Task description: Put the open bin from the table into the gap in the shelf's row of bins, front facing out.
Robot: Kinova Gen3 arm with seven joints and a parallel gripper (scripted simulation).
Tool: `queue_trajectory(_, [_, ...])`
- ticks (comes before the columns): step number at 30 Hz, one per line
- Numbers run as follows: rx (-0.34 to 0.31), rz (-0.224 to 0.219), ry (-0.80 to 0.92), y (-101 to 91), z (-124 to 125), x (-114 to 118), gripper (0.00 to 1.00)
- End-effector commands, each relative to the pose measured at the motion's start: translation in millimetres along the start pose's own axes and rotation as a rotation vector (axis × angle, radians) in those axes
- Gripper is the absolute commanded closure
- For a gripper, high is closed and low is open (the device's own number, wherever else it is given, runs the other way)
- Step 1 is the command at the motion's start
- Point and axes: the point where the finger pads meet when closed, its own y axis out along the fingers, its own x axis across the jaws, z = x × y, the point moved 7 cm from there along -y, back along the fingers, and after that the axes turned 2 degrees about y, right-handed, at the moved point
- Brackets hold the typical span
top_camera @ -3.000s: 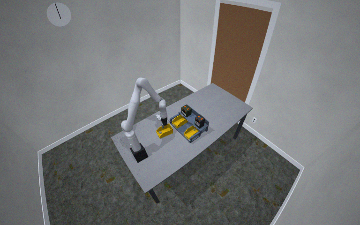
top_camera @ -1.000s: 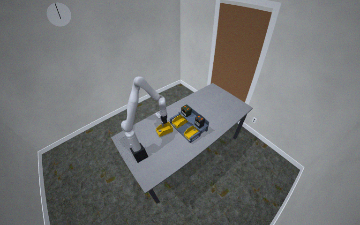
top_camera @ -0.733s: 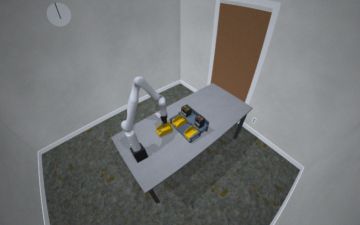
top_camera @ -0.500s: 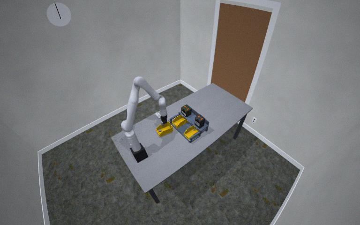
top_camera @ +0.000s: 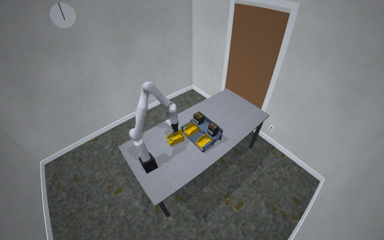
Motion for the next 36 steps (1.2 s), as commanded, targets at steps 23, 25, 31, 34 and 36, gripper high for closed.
queue_trajectory(23, [-0.002,0.000,-0.059,0.4,-6.1,-36.4,1.00])
queue_trajectory(25, [-0.002,0.000,-0.070,0.7,-7.2,-43.4,1.00])
queue_trajectory(31, [-0.002,0.000,-0.094,1.2,-9.4,-58.0,1.00])
queue_trajectory(34, [-0.002,0.000,-0.112,1.6,-11.0,-68.9,1.00])
queue_trajectory(36, [-0.002,0.000,-0.123,1.9,-12.0,-75.8,1.00])
